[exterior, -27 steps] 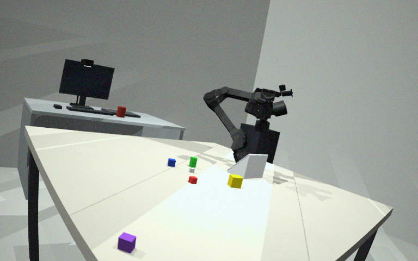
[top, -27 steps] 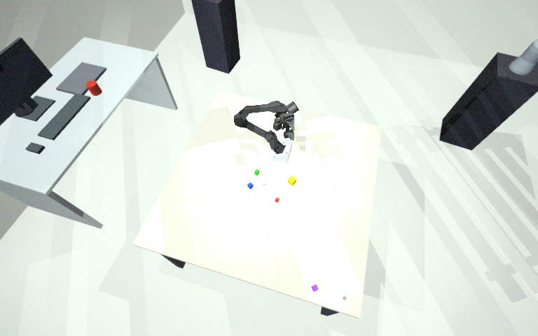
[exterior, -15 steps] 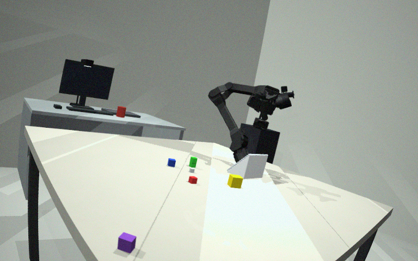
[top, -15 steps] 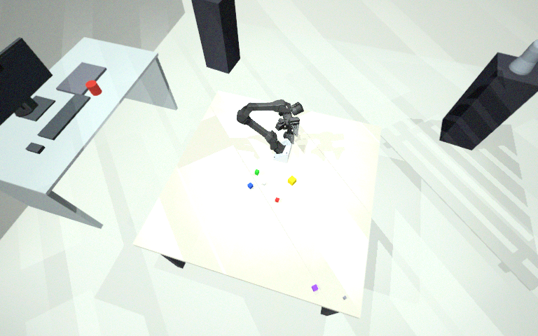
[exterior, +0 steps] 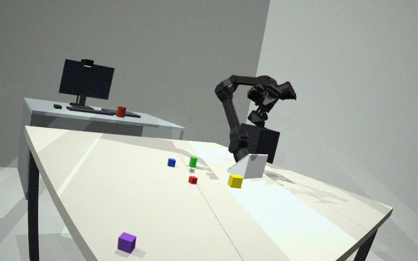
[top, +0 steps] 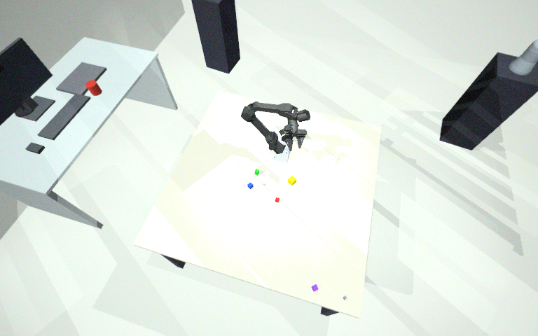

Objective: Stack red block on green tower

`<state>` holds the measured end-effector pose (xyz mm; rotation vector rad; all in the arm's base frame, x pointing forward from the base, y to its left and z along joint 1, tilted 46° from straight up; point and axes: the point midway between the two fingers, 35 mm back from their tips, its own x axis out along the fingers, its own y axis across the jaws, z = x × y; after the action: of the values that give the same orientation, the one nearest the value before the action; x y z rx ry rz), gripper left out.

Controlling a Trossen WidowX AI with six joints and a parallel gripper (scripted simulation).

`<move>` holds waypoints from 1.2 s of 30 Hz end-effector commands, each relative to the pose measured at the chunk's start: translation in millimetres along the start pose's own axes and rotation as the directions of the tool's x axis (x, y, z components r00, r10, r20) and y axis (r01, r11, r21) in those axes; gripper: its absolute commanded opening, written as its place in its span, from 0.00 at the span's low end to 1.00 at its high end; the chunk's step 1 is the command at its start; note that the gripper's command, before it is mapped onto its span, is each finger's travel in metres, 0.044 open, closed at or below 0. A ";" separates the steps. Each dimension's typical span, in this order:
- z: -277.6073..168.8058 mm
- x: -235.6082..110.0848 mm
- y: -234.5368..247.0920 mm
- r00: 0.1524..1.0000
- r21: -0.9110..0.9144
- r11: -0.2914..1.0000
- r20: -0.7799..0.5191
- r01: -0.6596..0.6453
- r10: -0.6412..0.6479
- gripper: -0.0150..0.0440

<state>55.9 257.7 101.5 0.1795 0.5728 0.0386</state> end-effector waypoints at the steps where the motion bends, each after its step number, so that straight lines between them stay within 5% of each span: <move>1: 2.2 17.3 1.1 0.995 -0.083 0.992 -0.017 0.094 -0.096 1.00; 19: 29.8 119.7 -15.8 0.860 -0.355 0.830 -0.117 0.431 -0.497 1.00; 36: 61.6 217.1 -66.1 0.618 -0.598 0.633 -0.272 0.491 -0.737 1.00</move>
<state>255.8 210.7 32.2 -0.5190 1.0463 -0.4829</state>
